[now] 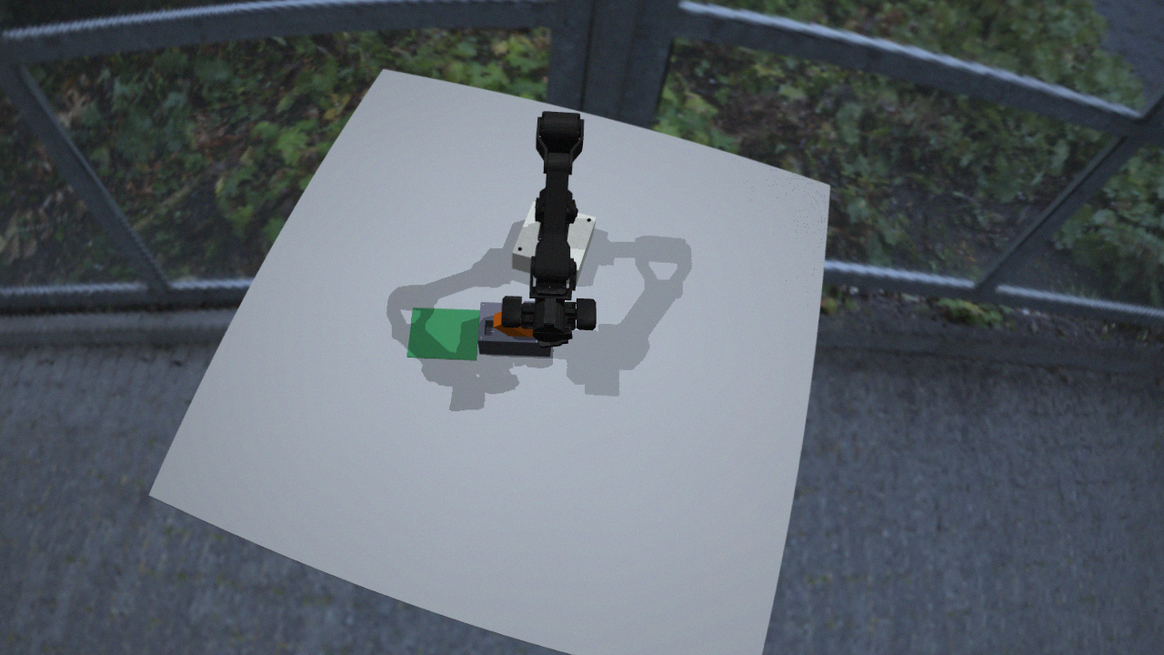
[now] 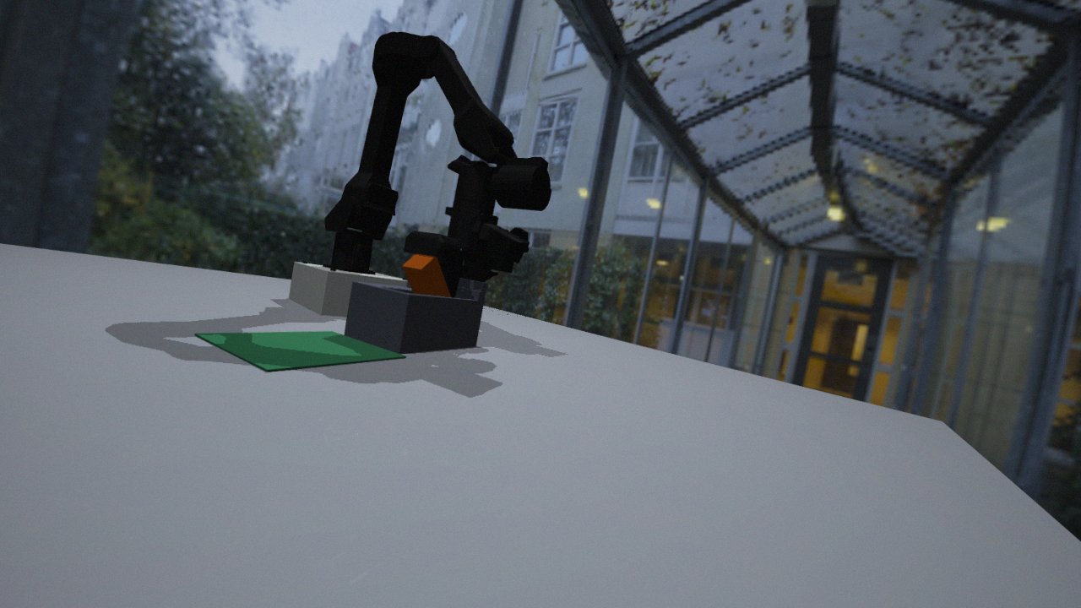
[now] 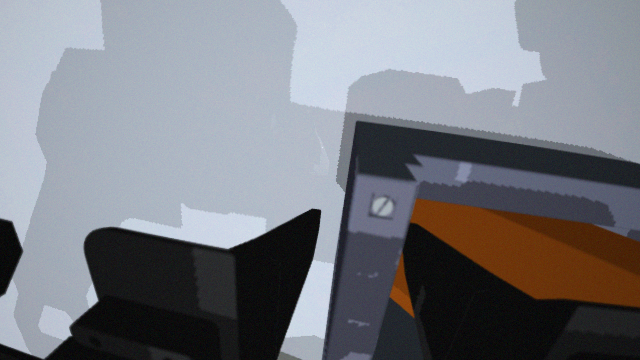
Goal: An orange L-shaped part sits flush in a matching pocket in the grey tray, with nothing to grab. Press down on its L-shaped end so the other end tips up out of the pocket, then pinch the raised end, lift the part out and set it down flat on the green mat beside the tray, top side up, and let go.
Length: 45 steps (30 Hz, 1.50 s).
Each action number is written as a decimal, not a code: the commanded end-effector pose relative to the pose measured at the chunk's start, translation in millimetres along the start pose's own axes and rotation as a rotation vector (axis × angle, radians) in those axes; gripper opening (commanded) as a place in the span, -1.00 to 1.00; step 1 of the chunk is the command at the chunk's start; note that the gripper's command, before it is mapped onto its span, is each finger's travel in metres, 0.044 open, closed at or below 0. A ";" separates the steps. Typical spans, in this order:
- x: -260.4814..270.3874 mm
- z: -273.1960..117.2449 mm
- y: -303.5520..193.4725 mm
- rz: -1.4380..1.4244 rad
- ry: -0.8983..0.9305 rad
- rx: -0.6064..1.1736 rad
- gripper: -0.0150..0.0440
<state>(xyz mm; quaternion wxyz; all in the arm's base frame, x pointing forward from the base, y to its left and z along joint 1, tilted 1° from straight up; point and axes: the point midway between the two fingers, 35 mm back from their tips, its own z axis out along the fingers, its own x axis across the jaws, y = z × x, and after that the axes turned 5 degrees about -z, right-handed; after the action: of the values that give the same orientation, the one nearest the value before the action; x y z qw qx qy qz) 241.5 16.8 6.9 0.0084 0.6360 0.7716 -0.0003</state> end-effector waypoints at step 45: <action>-0.2 -106.6 3.4 0.011 -0.003 -0.016 0.12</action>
<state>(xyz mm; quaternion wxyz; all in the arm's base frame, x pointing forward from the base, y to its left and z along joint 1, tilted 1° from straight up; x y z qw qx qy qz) 243.0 18.5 113.1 0.0138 0.6398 0.7684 0.0039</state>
